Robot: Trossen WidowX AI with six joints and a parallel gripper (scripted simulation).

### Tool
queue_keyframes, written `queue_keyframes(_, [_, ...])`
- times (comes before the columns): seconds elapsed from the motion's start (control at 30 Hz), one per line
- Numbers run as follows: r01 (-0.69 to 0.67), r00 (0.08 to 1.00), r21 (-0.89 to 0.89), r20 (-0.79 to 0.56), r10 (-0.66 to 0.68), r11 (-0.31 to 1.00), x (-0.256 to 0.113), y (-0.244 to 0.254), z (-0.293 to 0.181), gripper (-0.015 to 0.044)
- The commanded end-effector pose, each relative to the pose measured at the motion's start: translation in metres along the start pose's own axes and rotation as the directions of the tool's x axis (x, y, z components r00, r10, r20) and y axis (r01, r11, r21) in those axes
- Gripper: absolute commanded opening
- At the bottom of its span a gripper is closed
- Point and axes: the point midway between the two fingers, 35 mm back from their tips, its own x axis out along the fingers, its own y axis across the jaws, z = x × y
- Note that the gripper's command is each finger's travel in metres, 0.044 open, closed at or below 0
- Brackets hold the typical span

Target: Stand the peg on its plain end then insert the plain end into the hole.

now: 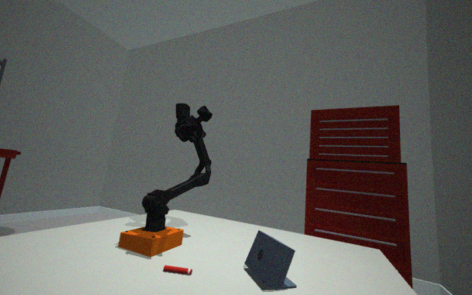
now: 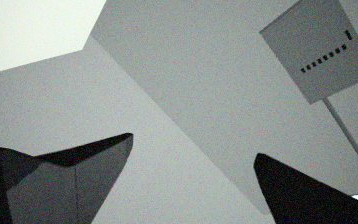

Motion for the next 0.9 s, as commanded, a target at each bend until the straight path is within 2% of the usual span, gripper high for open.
queue_keyframes(0.0, [0.0,1.0,0.004,0.0,0.0,1.0,0.0,0.0,0.0,0.0426])
queue_keyframes(0.03, [-0.001,1.0,0.017,0.0,0.001,1.0,0.0,0.001,-0.001,0.044])
queue_keyframes(0.43, [-0.045,0.999,0.39,0.016,0.042,0.92,0.001,0.025,-0.028,0.044])
queue_keyframes(0.87, [-0.108,0.994,0.738,0.062,0.093,0.666,0.008,0.055,-0.051,0.044])
